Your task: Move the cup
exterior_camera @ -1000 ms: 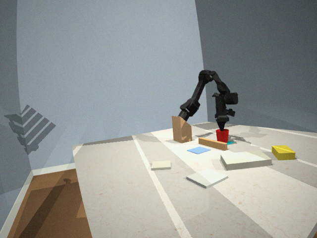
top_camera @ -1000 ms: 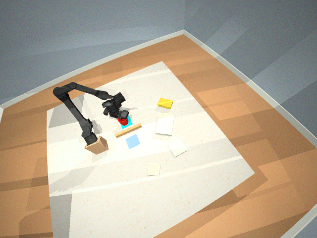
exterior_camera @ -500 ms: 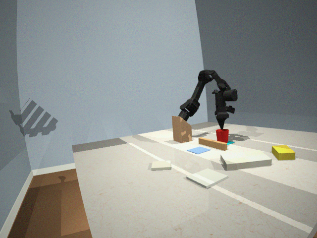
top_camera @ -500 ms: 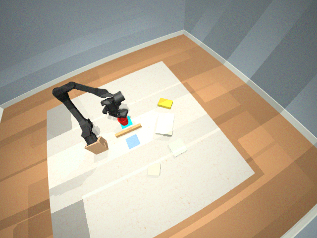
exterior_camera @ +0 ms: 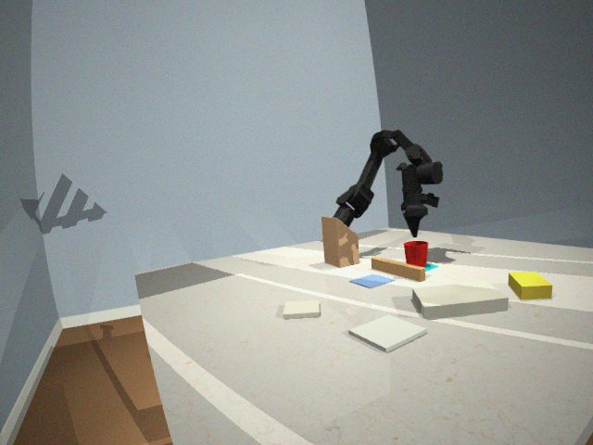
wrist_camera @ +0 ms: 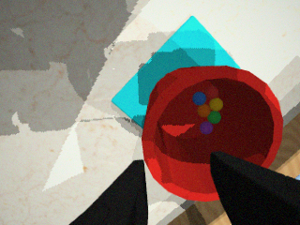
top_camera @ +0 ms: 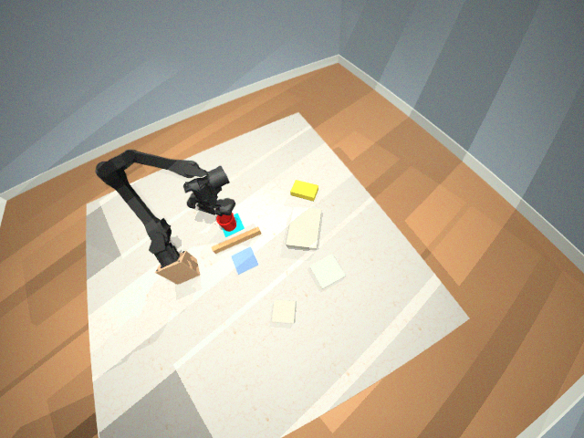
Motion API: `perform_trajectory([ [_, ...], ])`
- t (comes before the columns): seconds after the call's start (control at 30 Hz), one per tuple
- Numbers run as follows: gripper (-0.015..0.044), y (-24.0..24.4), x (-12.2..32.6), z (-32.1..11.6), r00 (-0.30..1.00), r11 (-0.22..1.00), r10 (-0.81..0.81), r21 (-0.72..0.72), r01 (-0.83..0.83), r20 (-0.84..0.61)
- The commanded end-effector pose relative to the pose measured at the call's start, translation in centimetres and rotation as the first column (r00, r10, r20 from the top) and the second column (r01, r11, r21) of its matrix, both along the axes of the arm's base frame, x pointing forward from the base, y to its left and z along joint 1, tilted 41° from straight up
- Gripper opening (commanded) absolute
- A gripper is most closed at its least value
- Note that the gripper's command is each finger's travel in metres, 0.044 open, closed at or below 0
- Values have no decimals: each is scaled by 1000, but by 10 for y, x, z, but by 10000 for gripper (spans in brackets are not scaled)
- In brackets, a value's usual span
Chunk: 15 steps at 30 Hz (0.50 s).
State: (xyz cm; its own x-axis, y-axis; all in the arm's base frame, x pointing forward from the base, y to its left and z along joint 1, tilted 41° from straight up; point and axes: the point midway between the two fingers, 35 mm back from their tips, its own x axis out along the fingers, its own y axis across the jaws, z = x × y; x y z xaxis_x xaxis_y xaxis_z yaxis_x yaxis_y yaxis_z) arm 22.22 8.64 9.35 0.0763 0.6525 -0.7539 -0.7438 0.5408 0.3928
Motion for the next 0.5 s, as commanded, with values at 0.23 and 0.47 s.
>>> perform_trajectory([
  [0.23,390,-1,0,1,1000,1000,-1,-1,1,-1],
  [0.47,440,-17,0,16,1000,1000,0,-5,0,-1],
])
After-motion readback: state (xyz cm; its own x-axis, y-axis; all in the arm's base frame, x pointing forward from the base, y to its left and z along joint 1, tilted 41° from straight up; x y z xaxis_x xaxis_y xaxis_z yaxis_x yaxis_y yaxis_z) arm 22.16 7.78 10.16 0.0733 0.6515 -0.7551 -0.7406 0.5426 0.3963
